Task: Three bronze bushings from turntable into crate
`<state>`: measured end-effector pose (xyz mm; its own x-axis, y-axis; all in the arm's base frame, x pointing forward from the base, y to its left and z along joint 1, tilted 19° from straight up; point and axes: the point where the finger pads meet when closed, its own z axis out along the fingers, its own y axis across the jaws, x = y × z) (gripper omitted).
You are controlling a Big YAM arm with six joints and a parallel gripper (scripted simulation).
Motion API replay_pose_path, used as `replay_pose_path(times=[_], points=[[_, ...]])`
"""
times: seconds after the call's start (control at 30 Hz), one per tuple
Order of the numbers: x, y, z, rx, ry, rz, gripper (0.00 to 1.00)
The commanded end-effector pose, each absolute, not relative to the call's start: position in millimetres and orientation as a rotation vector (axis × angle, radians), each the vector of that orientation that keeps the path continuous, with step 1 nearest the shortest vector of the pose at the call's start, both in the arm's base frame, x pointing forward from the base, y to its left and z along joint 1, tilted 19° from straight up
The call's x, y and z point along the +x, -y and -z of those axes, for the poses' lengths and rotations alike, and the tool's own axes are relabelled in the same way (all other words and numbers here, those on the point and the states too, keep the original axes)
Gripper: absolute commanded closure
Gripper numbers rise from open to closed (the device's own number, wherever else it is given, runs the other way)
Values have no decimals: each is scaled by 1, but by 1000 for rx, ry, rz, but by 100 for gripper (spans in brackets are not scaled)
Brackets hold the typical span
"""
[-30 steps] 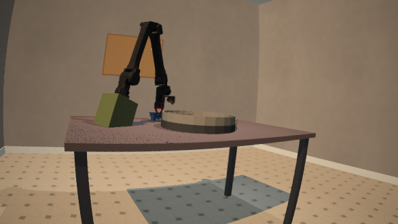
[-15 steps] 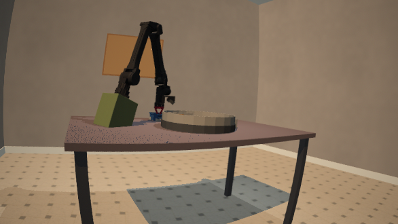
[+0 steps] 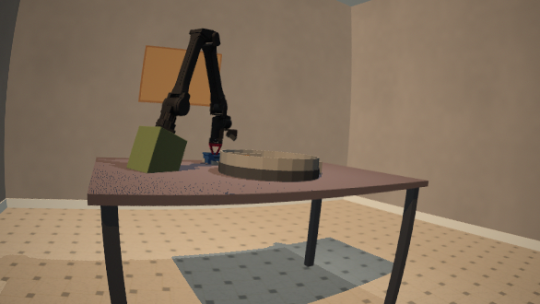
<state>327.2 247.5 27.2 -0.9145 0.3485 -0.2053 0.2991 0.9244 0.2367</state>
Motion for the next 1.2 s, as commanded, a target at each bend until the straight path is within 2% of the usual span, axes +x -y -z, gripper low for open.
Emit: replay_pose_path(times=[0.0, 0.57, 1.17], points=[[337, -258, -68, 463, -2790, -363, 86], [317, -250, -130, 475, -2783, -373, 86], [318, -248, -135, 480, -2776, -379, 86]])
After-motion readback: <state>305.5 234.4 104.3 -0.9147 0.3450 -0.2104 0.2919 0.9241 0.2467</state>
